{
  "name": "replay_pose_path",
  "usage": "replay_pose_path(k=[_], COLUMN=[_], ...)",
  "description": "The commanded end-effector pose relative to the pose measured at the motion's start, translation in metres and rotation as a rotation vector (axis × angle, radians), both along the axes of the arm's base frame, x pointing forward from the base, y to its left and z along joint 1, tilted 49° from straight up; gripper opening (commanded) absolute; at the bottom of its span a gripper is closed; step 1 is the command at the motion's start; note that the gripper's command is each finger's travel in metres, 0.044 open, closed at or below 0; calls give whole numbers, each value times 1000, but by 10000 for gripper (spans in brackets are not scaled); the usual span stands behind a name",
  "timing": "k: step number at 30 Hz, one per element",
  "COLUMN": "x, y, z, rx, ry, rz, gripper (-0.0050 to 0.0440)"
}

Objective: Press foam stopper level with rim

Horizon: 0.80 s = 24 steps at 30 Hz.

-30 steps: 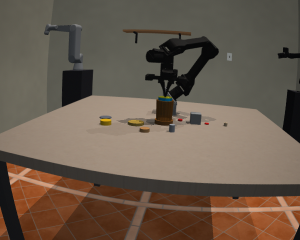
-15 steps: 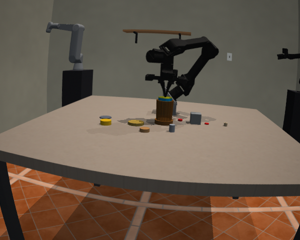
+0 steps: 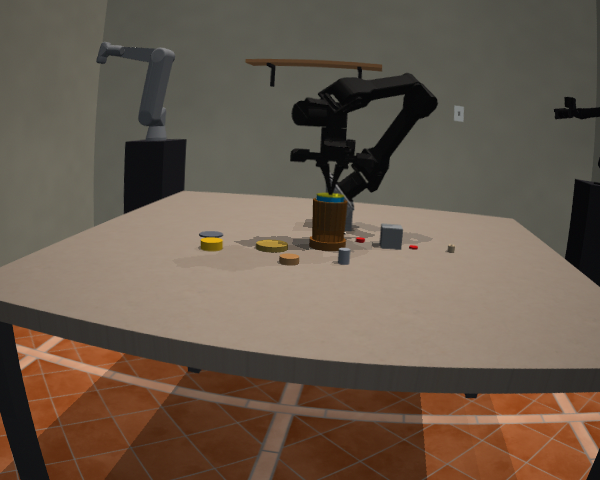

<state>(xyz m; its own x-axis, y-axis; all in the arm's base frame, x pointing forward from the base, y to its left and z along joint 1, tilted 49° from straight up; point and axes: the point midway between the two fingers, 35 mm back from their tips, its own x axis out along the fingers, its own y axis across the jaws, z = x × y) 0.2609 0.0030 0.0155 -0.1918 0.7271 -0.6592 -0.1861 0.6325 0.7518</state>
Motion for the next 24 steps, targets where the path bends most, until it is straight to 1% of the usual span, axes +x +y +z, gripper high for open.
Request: replay_pose_path(k=[1, 24], x=[-3, -3], y=[2, 4], z=[-1, -2], rx=[2, 2], ry=[9, 9], rz=[2, 2], gripper=[0, 0])
